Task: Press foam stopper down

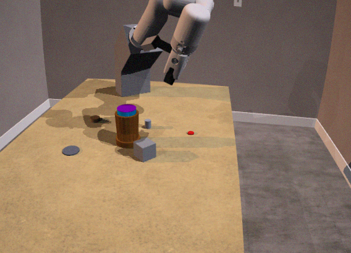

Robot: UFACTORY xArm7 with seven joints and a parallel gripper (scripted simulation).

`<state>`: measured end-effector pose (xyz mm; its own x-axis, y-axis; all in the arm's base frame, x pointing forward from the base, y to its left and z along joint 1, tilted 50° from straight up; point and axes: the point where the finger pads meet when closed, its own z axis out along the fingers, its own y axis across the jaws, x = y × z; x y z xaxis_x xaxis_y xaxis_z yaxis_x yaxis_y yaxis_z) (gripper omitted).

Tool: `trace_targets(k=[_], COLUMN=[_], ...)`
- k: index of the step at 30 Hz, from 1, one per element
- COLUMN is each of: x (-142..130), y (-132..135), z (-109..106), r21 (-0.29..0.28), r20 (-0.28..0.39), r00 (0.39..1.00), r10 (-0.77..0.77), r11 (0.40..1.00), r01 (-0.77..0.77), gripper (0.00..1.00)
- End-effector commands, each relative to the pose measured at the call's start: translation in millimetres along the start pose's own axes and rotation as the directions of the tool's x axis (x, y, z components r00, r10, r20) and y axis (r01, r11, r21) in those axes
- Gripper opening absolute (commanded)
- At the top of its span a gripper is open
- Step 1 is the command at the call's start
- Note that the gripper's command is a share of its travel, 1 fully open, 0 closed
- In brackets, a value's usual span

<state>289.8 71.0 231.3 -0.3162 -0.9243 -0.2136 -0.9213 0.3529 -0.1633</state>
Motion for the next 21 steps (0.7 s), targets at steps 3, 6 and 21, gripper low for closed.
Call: trace_targets(k=[3,6,21], x=[25,25,72], y=[-27,-27,-71], z=[13,13,34], r21=[0.002,-0.002,-0.172], r20=[0.171,0.191,0.430], r00=[0.931,0.913,0.423], r10=[0.321,0.360,0.798], r11=[0.945,0.931,0.532], r01=[-0.326,-0.366,-0.829], gripper=[0.00,0.00,0.00])
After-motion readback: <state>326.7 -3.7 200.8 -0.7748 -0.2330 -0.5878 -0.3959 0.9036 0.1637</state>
